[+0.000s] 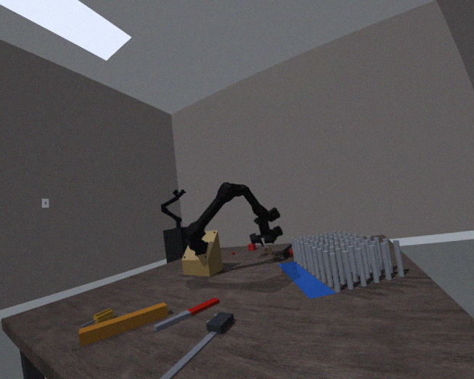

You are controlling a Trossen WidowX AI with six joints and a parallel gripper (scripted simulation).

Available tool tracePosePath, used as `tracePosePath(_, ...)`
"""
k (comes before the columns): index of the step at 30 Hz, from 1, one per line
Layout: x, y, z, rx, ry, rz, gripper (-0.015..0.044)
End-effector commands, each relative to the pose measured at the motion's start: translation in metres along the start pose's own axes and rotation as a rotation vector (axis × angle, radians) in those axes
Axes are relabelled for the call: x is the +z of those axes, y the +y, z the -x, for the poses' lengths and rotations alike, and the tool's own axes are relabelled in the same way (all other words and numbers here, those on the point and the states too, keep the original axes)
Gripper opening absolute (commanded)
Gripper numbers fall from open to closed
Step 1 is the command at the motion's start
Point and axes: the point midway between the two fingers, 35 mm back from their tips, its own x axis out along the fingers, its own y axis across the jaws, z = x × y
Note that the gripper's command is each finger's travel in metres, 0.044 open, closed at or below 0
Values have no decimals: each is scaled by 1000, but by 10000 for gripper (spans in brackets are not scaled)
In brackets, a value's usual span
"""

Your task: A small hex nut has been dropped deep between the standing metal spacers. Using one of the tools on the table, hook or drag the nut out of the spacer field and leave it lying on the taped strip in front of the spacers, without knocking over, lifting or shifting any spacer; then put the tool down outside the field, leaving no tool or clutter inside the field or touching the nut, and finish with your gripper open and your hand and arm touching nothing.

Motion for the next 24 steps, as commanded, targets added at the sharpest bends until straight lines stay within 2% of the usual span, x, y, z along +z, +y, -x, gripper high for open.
tracePosePath(1,6,-4,-9,-7,-6,1,280)
tracePosePath(19,21,-9,-31,-7,-9,2,280)
tracePosePath(22,21,-9,-31,-7,-9,2,201)
tracePosePath(24,21,-9,-31,-7,-9,2,188)
